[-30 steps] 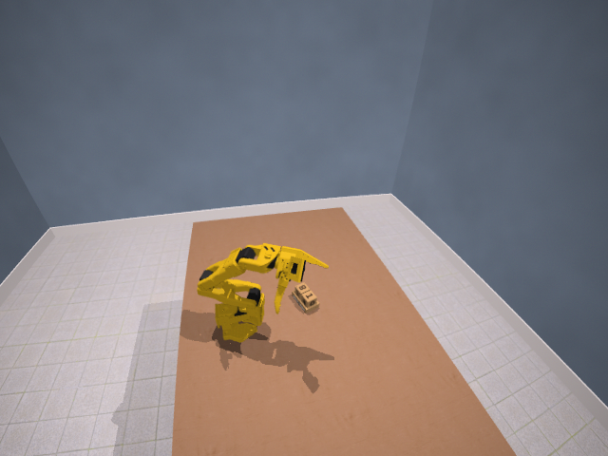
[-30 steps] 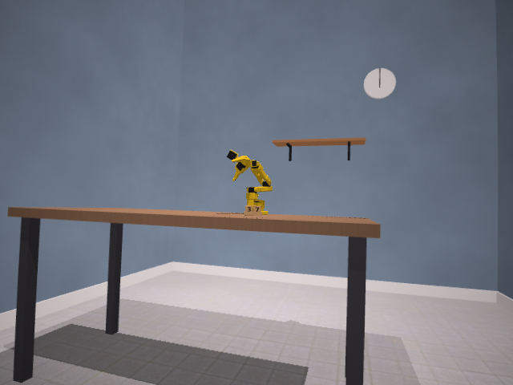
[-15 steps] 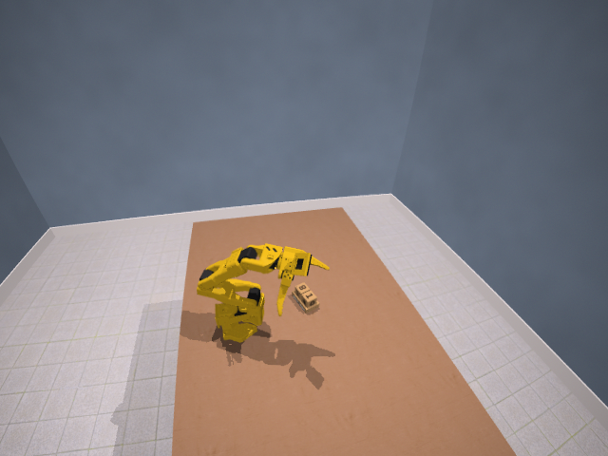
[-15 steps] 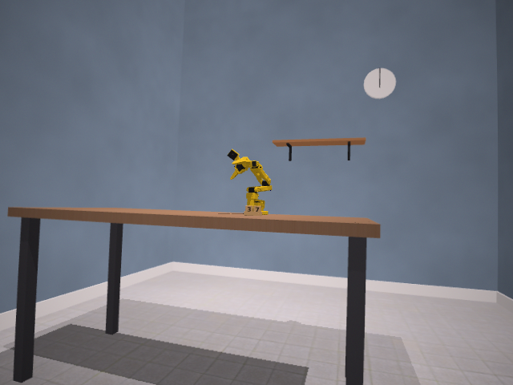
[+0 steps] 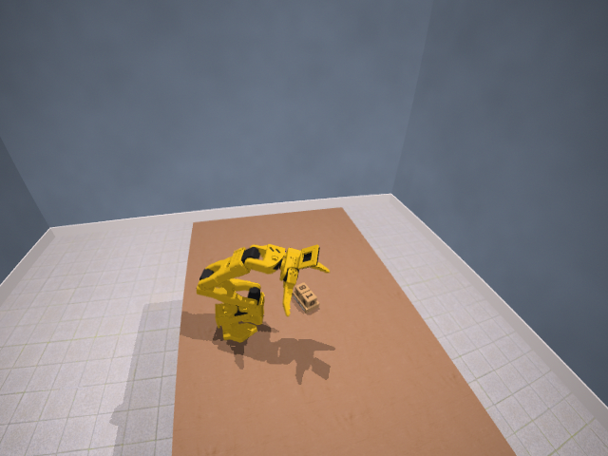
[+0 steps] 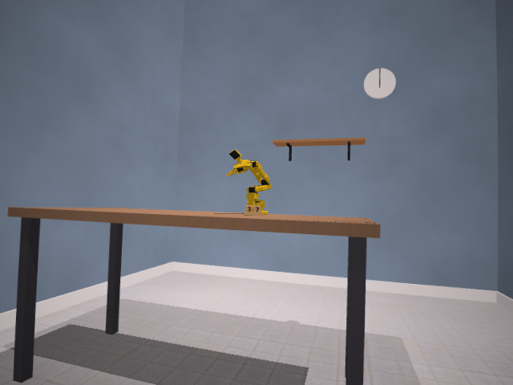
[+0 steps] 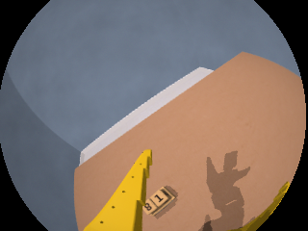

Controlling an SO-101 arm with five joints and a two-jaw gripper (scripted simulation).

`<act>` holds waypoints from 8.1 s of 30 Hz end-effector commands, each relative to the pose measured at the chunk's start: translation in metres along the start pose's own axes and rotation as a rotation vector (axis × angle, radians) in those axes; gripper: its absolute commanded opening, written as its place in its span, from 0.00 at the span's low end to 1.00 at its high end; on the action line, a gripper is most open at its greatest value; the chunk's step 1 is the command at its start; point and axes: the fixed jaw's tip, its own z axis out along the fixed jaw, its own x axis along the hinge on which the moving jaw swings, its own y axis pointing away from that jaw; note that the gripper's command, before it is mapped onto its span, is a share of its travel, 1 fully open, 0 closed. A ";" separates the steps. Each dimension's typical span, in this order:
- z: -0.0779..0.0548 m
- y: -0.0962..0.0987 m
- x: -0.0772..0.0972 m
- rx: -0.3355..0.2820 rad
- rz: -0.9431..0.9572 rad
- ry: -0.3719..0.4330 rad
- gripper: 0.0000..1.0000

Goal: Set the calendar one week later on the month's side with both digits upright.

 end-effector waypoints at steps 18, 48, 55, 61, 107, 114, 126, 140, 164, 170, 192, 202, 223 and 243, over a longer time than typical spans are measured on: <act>0.006 0.008 0.033 -0.086 -0.693 0.189 0.80; 0.003 0.010 0.088 -0.534 -1.881 0.387 0.62; 0.000 0.009 0.101 -0.729 -2.191 0.380 0.57; -0.002 0.009 0.107 -0.851 -2.358 0.359 0.54; -0.022 0.009 0.149 -2.115 -3.248 -0.454 0.33; -0.024 0.009 0.151 -2.200 -3.260 -0.549 0.32; -0.026 0.010 0.154 -2.321 -3.263 -0.696 0.30; -0.027 0.010 0.155 -2.353 -3.261 -0.737 0.30; -0.025 0.015 0.150 -2.308 -3.297 -0.780 0.30; -0.025 0.015 0.150 -2.308 -3.297 -0.780 0.30; -0.025 0.015 0.150 -2.308 -3.297 -0.780 0.30; -0.025 0.017 0.148 -2.274 -3.317 -0.790 0.30; -0.039 0.040 0.095 -1.341 -3.690 -1.013 0.35; -0.040 0.040 0.091 -1.288 -3.666 -0.955 0.35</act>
